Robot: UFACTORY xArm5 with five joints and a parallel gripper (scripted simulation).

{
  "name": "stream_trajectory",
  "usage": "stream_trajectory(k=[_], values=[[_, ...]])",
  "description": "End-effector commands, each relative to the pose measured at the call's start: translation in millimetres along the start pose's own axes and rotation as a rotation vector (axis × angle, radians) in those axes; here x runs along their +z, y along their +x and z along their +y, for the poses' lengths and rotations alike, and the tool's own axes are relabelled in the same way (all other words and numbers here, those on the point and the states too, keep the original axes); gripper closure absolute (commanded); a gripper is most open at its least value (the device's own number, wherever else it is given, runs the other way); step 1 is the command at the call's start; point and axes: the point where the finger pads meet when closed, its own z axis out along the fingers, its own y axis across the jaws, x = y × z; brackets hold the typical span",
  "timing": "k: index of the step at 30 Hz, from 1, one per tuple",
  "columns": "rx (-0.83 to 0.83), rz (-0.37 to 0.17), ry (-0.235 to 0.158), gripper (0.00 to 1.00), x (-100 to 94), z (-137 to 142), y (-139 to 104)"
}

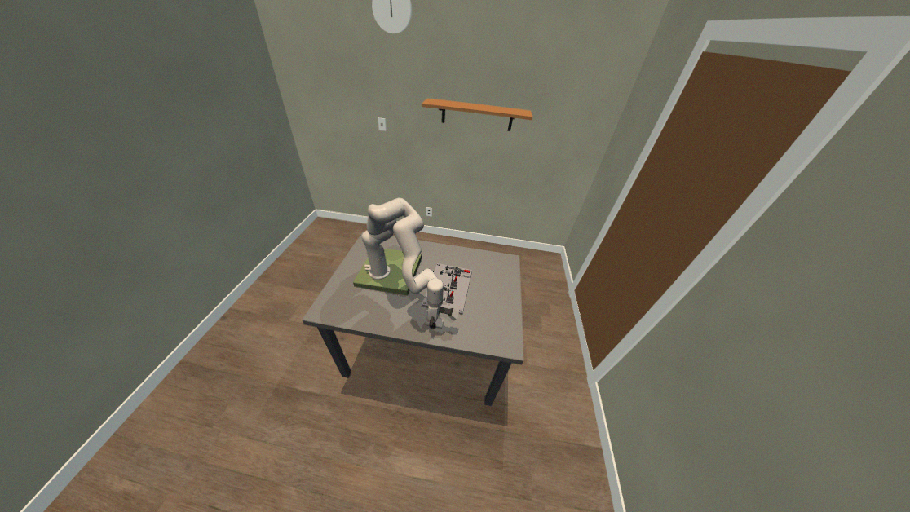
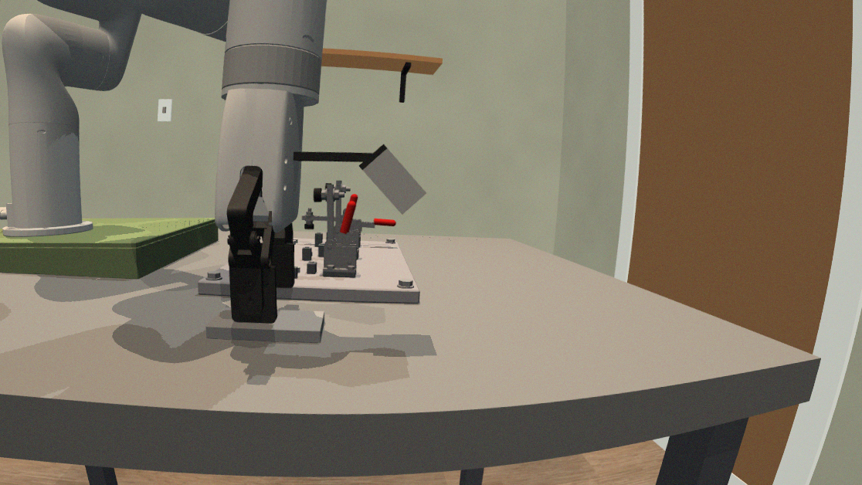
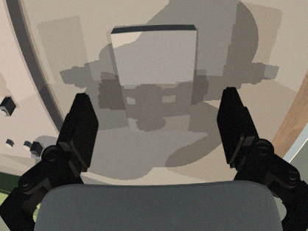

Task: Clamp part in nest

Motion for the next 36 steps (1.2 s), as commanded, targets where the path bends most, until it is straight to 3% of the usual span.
stream_trajectory(k=[1, 27, 28, 36], values=[[0.0, 0.003, -0.002, 0.0, 5.2, 1.0, 1.4], [0.0, 0.003, -0.002, 0.0, 11.1, 1.1, 1.4], [0.0, 0.003, -0.002, 1.0, 11.1, 1.1, 1.4], [0.0, 0.003, -0.002, 1.0, 11.1, 1.1, 1.4]])
